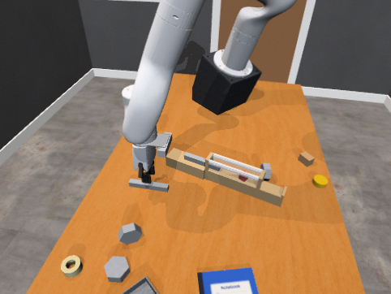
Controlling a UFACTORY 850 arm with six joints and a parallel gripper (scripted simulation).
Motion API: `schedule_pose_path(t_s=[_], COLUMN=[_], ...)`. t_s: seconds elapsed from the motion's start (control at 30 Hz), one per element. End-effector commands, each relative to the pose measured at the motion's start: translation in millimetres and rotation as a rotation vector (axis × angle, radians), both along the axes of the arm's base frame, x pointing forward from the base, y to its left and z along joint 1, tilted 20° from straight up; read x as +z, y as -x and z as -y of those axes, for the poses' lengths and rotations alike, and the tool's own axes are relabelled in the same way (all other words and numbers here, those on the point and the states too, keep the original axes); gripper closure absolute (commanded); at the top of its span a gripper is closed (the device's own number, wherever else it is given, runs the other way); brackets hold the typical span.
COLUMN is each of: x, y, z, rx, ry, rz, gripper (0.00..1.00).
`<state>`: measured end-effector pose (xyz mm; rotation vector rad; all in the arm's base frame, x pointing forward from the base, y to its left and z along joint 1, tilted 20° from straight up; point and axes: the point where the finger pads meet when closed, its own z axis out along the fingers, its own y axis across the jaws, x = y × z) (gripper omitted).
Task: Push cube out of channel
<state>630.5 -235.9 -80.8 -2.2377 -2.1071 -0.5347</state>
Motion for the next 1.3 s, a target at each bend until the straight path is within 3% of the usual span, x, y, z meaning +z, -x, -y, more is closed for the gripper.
schedule_pose_path(t_s=[0.0, 0.67, 1.13, 1.17, 1.27], x=[-12, -36, -36, -36, -36], y=[-7, -12, -13, -13, -13], z=[-1, -8, -8, -8, -8], rx=[-0.001, -0.001, -0.001, -0.001, -0.001], ry=[0.001, 0.001, 0.001, 0.001, 0.001], rz=[0.005, 0.005, 0.005, 0.005, 0.005], gripper=[0.61, 0.61, 0.61, 1.00, 1.00])
